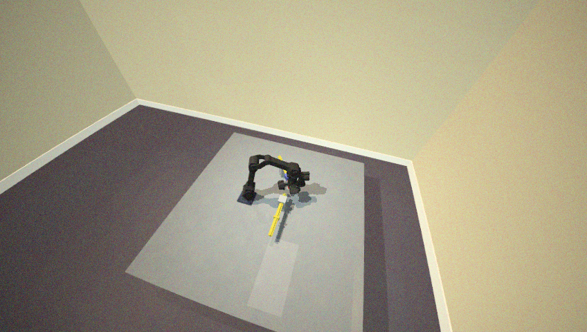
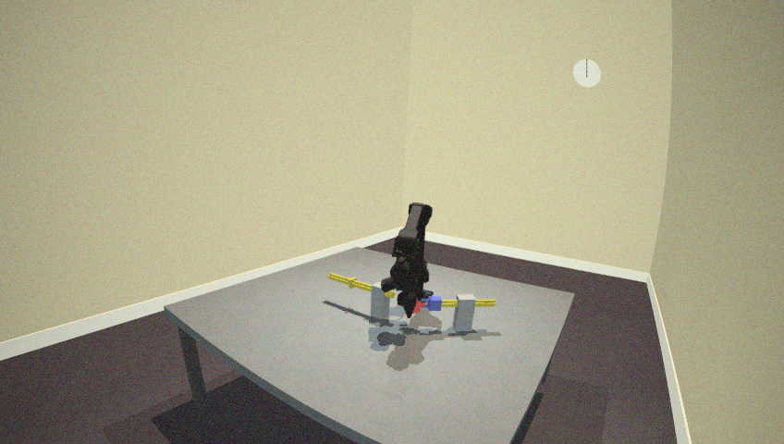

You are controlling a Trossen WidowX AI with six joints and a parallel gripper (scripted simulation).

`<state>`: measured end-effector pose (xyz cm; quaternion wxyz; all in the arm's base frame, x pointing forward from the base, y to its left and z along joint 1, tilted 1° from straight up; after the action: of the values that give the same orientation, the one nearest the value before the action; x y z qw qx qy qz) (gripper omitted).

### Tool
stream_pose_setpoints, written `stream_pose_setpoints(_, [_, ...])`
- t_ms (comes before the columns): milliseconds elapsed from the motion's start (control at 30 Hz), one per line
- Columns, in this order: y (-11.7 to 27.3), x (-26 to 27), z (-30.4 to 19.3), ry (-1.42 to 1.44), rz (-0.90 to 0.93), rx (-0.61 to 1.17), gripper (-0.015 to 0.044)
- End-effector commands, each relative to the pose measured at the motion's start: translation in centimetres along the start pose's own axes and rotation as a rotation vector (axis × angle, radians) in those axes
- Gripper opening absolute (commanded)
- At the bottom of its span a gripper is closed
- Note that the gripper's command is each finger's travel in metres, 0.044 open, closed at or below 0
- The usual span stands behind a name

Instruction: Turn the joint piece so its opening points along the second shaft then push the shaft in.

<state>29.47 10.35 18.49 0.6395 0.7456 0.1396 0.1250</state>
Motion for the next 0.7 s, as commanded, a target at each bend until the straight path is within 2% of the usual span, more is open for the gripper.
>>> stream_pose_setpoints(0, [1.2,0.0,1.0,0.008,0.025,0.116,0.0440])
stream_pose_setpoints(400, [1.2,0.0,1.0,0.009,0.020,0.111,0.0440])
stream_pose_setpoints(667, [6.1,0.2,-0.4,0.248,0.072,0.043,0.0440])
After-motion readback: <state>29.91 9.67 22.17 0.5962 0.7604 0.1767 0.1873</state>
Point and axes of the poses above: the point midway between the two fingers, 35 mm back from their tips, its own y axis back along the fingers, its own x axis across the jaws, z = x × y, the point moved 9 cm from there along y, back along the fingers, and after that the axes turned 5 degrees about -y, right-handed, at the moved point
